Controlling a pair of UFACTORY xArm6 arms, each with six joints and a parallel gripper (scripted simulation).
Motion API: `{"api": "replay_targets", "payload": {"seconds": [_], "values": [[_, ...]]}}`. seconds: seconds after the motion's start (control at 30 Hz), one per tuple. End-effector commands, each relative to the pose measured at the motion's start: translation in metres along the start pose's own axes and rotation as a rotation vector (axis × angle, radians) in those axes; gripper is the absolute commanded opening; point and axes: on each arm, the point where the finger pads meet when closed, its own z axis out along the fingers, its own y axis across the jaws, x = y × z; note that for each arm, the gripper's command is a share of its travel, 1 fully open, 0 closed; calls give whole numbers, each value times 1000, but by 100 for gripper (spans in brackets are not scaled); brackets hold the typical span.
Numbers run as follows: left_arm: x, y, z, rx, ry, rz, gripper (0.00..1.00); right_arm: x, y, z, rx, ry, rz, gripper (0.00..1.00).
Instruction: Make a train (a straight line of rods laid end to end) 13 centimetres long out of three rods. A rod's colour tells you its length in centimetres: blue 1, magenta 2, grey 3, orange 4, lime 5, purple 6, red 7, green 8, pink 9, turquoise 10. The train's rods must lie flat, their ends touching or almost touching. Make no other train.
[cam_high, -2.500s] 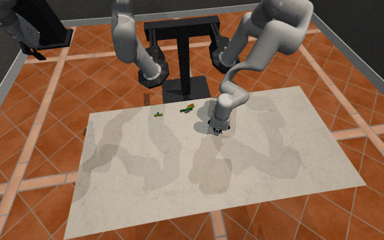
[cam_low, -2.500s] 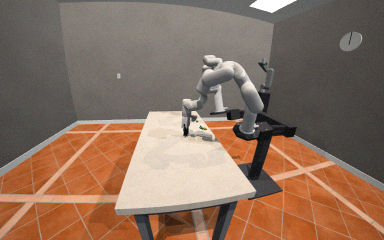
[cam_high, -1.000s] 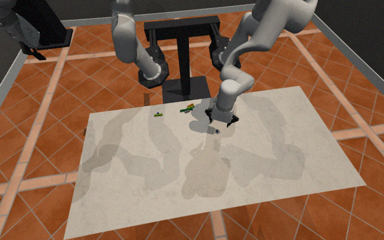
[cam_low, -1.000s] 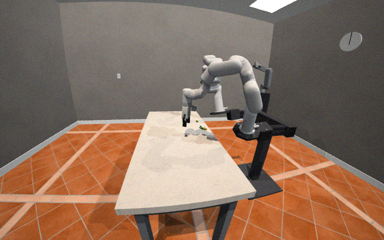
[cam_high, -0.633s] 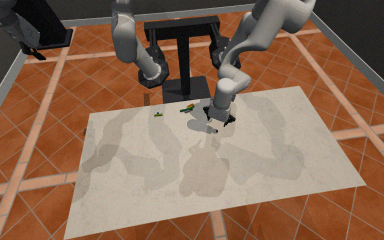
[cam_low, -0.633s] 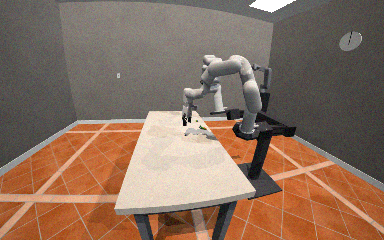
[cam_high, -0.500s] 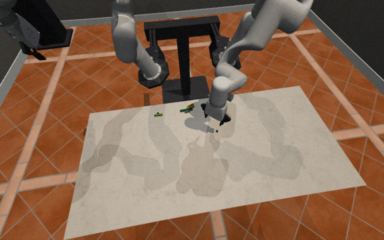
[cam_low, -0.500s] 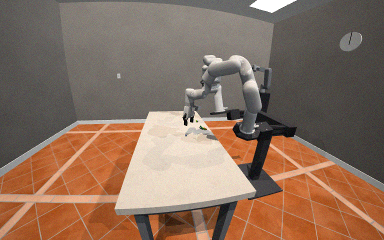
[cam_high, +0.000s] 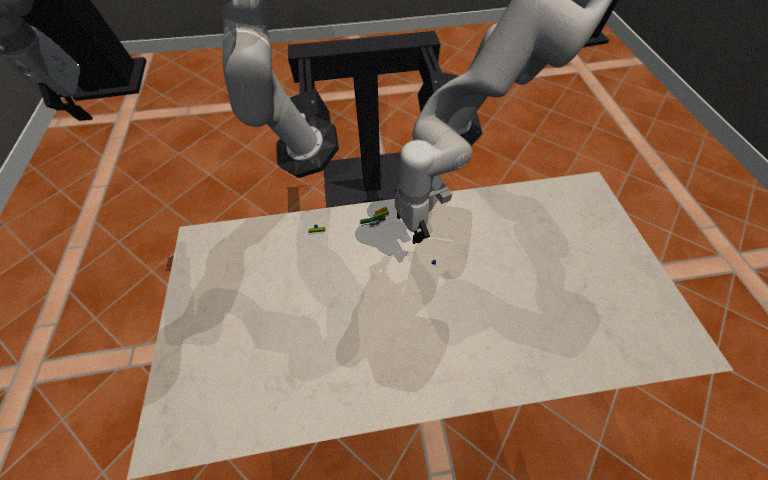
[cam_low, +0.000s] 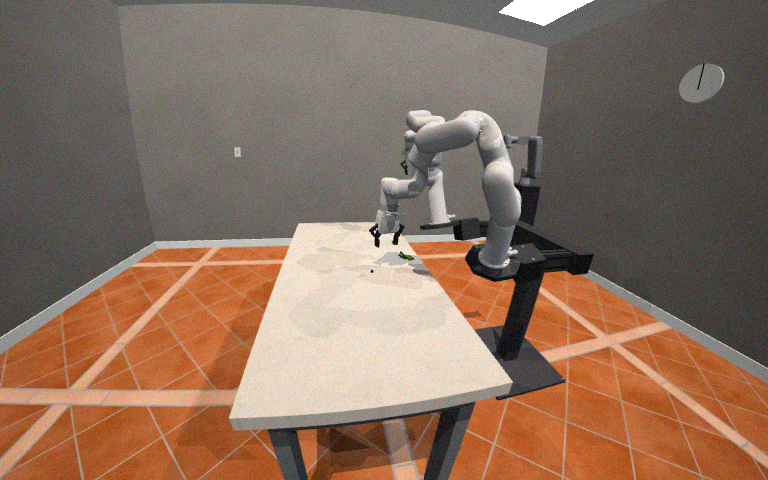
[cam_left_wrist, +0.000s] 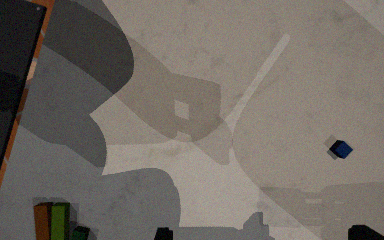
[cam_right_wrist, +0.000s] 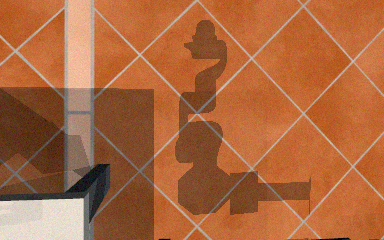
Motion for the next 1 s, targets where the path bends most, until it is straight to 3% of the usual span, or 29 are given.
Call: {"api": "replay_targets", "payload": {"seconds": [0.0, 0.97], "values": [[-8, -17, 0, 6, -6, 167, 100, 1, 0, -1, 0, 4, 0, 100], [-23, -129, 11, 4, -7, 1176, 100, 1, 0, -1, 0, 4, 0, 100]]}}
